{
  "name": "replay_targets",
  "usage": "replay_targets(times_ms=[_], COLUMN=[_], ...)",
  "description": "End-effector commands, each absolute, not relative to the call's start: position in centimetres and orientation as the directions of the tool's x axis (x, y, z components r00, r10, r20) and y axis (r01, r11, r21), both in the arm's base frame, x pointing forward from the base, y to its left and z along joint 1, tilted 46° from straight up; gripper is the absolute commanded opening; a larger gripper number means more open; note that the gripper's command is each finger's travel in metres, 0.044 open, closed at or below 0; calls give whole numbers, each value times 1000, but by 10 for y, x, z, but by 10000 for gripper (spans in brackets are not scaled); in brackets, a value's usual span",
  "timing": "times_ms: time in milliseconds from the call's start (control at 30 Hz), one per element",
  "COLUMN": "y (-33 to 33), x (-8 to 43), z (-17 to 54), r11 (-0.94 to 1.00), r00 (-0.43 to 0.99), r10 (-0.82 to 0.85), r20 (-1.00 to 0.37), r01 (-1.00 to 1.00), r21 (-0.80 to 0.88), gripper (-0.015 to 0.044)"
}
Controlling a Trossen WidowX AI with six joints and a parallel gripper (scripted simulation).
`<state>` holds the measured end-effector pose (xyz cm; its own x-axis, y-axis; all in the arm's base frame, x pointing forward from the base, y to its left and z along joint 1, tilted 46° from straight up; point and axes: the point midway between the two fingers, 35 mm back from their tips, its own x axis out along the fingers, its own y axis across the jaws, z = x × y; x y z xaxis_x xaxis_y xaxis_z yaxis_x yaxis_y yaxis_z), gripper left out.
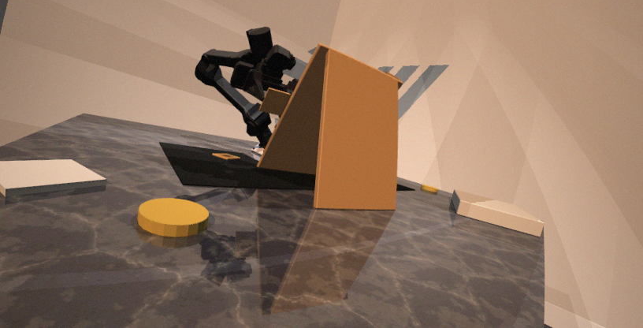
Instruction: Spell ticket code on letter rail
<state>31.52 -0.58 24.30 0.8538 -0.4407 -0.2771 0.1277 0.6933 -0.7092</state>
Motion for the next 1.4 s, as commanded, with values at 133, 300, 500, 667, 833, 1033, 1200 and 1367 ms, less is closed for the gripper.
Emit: replay_targets(times_ms=[133,300,500,667,833,1033,1200,1367], y=[-3,-1,1,3,5,7,8,10], x=[316,316,316,317,317,318,318,318], z=[239,237,235,233,232,229,228,226], r11=[695,695,695,695,695,695,695,695], r00=[852,852,852,852,852,852,852,852], r10=[-444,-444,-444,-444,-443,-443,-443,-443], r20=[-277,-277,-277,-277,-277,-277,-277,-277], r01=[132,132,132,132,132,132,132,132], r21=[-707,-707,-707,-707,-707,-707,-707,-707], gripper=[0,0,0,0,0,0,0,0])
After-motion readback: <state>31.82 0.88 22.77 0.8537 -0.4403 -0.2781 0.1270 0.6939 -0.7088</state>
